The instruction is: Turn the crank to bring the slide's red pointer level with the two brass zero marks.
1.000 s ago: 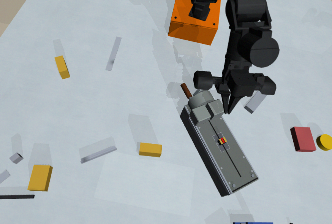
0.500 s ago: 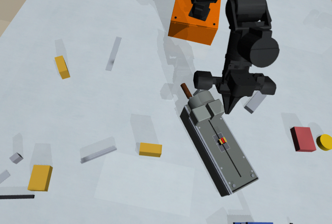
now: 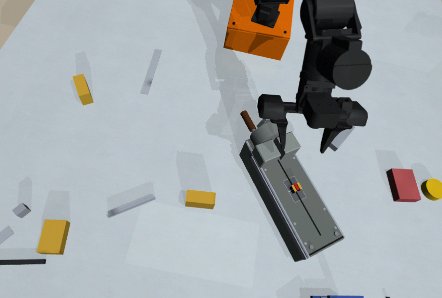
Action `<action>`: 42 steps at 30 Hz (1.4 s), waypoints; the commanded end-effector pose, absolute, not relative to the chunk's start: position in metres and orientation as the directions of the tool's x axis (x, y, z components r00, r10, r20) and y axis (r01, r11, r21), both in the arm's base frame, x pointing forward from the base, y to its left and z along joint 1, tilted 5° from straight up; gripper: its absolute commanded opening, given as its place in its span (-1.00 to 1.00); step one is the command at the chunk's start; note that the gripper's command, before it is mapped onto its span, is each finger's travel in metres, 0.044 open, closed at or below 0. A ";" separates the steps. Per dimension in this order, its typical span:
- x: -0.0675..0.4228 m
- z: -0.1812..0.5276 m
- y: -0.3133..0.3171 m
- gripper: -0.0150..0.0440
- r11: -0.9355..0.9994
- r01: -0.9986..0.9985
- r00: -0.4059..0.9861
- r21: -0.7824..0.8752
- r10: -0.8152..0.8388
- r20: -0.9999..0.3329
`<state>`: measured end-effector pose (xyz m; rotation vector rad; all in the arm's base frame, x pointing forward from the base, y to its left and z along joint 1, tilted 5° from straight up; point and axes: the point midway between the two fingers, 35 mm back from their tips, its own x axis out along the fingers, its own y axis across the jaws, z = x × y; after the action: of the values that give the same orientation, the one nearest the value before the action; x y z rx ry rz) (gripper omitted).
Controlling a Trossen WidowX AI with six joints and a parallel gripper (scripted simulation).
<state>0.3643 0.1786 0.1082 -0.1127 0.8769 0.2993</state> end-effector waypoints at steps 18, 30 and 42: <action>0.364 0.108 0.178 -0.42 0.953 -0.303 0.601 0.024 0.211 -0.771; 0.364 0.108 0.179 -0.49 0.953 -0.303 0.601 0.025 0.211 -0.771; 0.364 0.108 0.179 0.04 0.953 -0.303 0.601 0.025 0.211 -0.771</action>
<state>0.3643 0.1787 0.1082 -0.1123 0.8771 0.2998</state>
